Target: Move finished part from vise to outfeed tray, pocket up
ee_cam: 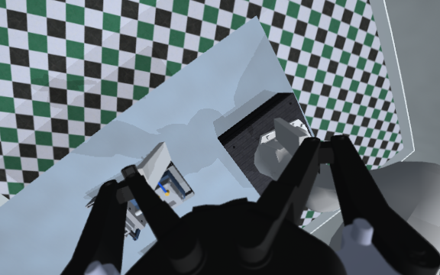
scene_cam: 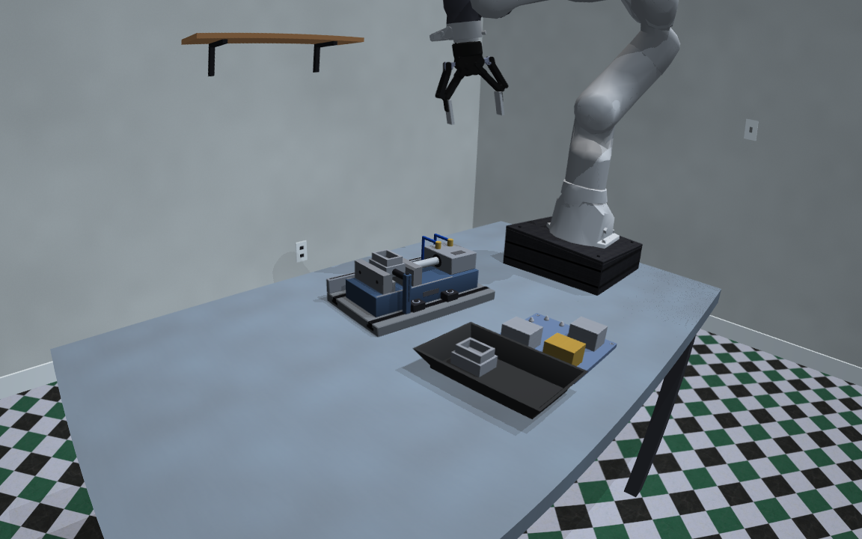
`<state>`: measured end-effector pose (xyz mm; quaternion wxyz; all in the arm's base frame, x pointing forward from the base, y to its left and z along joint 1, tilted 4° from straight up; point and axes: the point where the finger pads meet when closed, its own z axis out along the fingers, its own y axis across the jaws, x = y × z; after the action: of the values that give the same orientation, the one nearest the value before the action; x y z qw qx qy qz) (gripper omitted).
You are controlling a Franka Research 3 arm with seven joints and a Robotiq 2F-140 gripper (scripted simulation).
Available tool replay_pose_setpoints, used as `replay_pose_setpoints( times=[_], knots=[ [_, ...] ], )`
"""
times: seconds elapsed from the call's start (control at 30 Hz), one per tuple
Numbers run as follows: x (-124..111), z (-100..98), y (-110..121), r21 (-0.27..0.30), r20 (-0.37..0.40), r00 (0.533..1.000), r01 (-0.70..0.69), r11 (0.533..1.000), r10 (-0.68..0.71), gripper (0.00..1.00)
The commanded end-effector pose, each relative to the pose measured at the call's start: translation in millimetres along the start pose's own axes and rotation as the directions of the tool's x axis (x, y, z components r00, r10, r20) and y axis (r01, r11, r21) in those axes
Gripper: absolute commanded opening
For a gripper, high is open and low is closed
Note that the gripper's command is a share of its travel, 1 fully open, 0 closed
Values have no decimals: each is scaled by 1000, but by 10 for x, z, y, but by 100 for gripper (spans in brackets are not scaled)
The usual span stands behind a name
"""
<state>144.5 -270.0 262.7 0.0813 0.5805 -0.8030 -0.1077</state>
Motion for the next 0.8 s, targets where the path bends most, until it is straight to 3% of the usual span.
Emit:
replay_pose_setpoints(
  times=[0.0,0.13,0.2,0.23,0.7,0.77],
  knots=[
    [36,-10,-423,20,-43,999,-18,1000,19,100],
    [-41,10,-790,26,-68,998,8,1000,-6,100],
    [-41,10,-790,26,-68,998,8,1000,-6,100],
    [-110,30,-1011,32,-81,996,25,999,-23,100],
    [-785,231,-2165,86,-111,987,128,988,-118,100],
    [-785,231,-2165,86,-111,987,128,988,-118,100]
  ],
)
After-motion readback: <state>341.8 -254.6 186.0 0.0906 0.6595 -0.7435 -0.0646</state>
